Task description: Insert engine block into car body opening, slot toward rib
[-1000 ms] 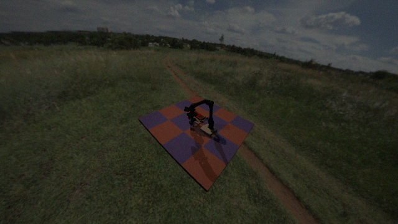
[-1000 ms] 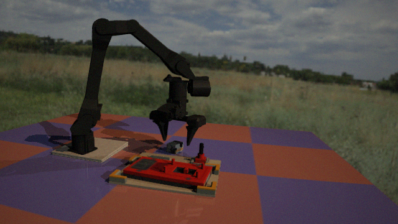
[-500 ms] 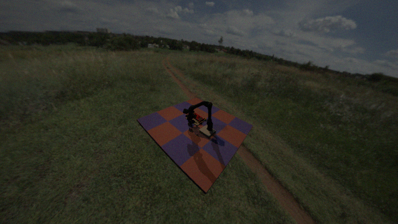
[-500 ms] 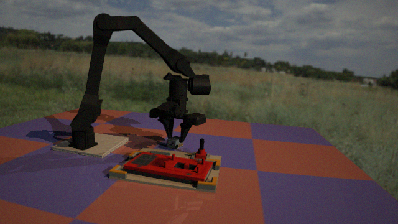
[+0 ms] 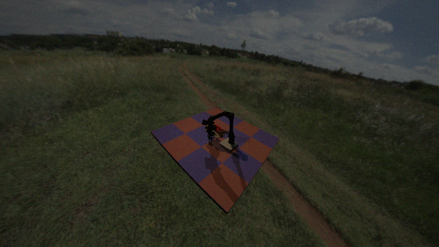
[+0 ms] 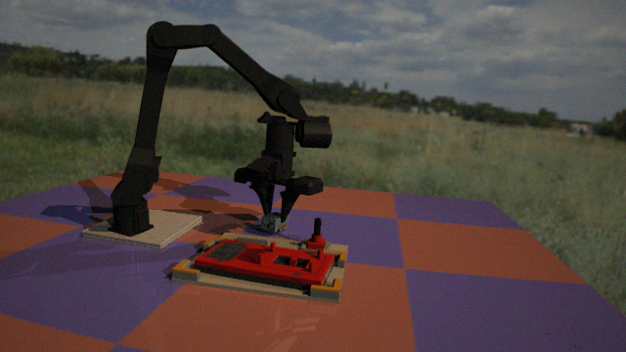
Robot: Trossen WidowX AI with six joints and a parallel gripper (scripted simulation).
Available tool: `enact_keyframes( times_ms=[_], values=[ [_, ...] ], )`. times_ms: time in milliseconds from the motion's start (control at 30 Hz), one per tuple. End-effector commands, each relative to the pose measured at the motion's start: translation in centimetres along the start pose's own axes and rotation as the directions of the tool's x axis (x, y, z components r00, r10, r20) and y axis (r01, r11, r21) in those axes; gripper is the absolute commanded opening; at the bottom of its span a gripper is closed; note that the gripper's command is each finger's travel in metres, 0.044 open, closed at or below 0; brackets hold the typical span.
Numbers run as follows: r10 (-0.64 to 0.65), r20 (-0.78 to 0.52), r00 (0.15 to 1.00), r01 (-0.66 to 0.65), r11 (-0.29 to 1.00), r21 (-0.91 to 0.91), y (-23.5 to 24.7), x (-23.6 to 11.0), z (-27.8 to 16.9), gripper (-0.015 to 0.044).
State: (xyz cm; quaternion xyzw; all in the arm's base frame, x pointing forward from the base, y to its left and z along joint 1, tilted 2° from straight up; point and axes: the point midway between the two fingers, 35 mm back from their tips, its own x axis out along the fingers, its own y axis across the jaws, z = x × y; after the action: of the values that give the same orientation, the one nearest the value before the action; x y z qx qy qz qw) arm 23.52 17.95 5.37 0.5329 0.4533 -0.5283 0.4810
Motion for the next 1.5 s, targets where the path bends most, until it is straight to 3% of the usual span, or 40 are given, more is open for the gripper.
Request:
enact_keyframes(
  times_ms=[0, 1100, 1467],
  values=[
    [0.01, -0.012, 1.0, -0.01, 1.0, 0.005, 0.4, -1.3, -0.4, 0.0],
    [0.009, -0.012, 1.0, -0.009, 1.0, 0.005, 0.0, -11.7, -0.1, 0.0],
    [0.01, -0.012, 1.0, -0.009, 0.992, 0.127, 1.8, -11.2, 1.0, 0.0]
  ],
)
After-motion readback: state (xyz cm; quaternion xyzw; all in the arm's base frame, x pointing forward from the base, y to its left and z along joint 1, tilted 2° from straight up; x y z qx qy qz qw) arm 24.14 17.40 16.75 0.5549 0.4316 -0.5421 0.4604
